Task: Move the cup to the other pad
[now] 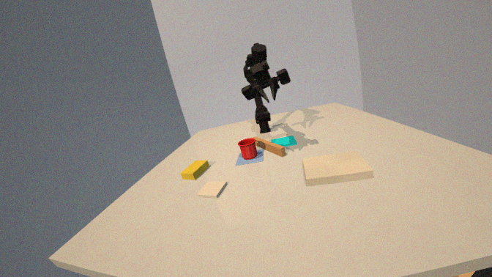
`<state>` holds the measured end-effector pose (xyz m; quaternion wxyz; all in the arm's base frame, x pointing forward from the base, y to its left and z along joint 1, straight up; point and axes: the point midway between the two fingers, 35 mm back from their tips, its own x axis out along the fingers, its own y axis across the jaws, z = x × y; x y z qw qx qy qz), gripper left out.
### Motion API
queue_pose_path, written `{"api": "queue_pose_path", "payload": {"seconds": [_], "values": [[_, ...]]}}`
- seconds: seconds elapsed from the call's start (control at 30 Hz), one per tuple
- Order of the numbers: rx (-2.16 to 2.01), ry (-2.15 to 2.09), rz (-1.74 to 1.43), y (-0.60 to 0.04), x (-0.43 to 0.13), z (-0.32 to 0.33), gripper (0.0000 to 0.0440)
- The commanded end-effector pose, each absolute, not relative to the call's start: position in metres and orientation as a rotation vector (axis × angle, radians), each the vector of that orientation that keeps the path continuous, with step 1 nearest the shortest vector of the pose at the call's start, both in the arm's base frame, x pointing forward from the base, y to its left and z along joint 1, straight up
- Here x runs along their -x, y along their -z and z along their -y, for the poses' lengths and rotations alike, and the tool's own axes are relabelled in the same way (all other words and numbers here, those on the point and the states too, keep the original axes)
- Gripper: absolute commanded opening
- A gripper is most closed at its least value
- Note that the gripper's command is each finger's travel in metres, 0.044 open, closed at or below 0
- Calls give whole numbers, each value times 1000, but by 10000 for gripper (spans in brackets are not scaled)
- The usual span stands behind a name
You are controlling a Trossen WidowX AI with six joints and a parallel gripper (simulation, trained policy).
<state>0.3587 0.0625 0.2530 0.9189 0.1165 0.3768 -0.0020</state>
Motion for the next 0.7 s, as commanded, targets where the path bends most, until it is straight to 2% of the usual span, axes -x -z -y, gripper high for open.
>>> {"api": "queue_pose_path", "payload": {"seconds": [0.0, 0.67], "values": [[-232, 24, -835, -245, -360, -63, 97], [-131, 88, -1146, -213, -356, -53, 119]]}}
